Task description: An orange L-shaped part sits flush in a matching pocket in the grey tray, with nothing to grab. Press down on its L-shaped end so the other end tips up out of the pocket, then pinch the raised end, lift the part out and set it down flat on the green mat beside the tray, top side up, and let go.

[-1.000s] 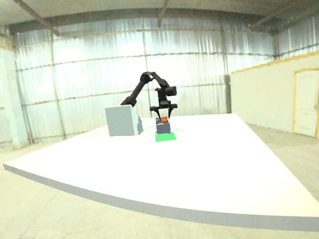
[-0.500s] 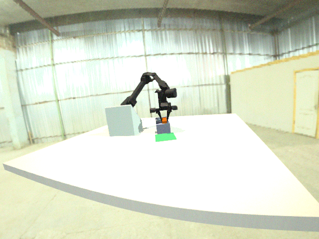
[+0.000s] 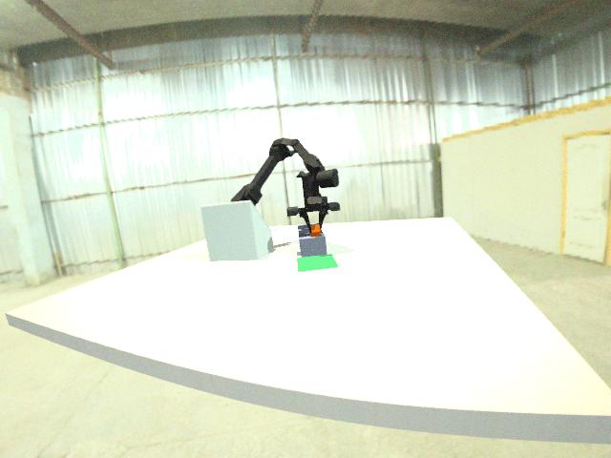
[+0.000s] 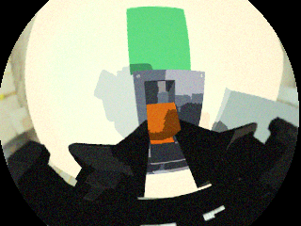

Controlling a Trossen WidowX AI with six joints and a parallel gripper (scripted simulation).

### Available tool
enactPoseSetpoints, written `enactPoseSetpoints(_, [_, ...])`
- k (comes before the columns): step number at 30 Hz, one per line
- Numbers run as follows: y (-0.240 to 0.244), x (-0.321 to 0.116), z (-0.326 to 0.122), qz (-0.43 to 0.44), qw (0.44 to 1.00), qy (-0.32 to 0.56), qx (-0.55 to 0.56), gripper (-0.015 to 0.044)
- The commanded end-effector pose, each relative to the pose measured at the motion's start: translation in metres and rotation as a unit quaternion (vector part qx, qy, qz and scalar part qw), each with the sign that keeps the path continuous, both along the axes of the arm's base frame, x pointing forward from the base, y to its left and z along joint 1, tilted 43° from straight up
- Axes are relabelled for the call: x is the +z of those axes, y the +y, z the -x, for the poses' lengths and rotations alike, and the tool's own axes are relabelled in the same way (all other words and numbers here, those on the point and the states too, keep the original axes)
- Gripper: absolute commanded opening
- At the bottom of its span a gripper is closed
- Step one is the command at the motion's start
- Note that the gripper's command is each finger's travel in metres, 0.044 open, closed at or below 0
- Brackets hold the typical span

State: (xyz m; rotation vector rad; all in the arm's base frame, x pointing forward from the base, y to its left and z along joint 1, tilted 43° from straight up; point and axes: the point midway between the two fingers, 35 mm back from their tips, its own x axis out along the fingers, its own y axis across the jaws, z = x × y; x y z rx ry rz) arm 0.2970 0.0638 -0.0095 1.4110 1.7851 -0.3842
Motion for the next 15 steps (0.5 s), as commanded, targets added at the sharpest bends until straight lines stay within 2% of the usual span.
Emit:
enactPoseSetpoints(1, [0.000, 0.000, 0.000, 0.000, 1.000, 0.000, 0.001, 0.0000])
enactPoseSetpoints(15, [-0.013, 0.014, 0.000, -0.001, 1.000, 0.003, 0.001, 0.0000])
